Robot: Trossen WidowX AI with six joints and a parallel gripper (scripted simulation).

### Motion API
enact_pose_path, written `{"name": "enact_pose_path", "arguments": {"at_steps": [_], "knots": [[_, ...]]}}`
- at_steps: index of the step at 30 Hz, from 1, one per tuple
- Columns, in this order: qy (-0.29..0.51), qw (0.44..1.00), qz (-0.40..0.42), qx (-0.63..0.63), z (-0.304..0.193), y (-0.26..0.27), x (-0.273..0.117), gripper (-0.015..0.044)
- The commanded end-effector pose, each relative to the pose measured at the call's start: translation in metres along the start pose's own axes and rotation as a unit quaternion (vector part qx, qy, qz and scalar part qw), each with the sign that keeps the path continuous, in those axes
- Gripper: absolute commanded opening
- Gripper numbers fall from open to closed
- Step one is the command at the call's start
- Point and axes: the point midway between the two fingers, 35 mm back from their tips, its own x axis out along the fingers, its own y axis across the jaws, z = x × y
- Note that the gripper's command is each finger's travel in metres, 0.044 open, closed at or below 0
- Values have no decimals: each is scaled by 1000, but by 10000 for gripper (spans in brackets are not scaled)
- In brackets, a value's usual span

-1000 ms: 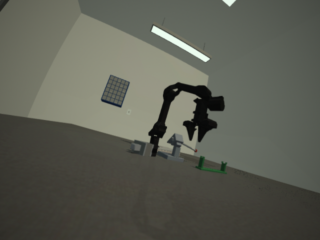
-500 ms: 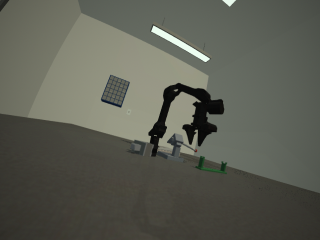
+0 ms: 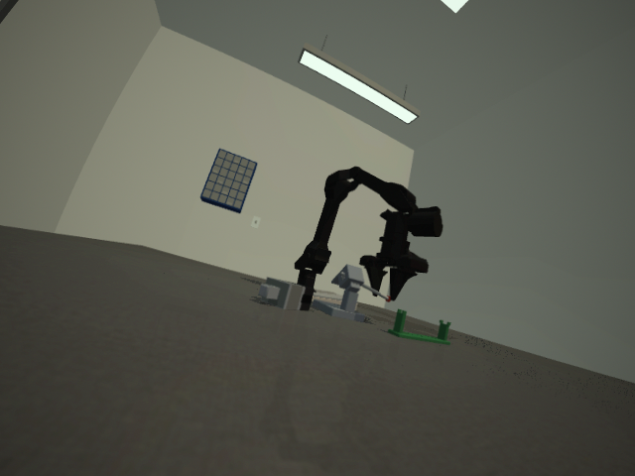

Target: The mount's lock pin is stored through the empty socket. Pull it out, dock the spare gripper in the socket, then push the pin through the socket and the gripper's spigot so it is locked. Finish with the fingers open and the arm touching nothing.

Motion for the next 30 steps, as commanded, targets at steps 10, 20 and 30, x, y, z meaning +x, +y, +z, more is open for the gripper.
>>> {"name": "enact_pose_path", "arguments": {"at_steps": [10,20,30], "knots": [[5,1000,4,-3,-2,3,19,300],[5,1000,4,-3,-2,3,19,142],[5,1000,4,-3,-2,4,19,0]]}}
